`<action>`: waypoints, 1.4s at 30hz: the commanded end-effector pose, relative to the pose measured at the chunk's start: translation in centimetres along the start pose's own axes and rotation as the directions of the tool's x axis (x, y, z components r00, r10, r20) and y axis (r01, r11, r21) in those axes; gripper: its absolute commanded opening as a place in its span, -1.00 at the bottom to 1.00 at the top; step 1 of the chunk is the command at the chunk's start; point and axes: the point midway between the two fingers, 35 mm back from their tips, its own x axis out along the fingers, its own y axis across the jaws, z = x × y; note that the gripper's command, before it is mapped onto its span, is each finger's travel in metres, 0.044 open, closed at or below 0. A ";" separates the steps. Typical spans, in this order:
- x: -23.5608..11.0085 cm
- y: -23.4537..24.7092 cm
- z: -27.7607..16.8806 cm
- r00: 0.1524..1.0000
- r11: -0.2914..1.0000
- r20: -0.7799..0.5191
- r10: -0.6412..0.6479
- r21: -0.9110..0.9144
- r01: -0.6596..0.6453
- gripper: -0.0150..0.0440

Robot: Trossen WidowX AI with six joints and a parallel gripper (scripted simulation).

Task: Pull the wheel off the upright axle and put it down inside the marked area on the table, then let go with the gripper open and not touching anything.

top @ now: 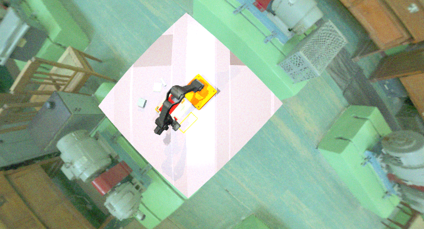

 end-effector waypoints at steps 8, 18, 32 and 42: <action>-3.0 0.0 -0.1 1.000 1.000 0.008 -0.001 0.003 0.001 -0.49; -3.3 1.7 -1.0 1.000 1.000 -0.003 0.001 -0.003 -0.001 -0.49; -3.9 8.0 -3.8 1.000 1.000 0.002 0.005 0.001 -0.005 -0.49; -3.6 10.3 -5.2 1.000 1.000 0.004 0.007 0.003 -0.007 -0.49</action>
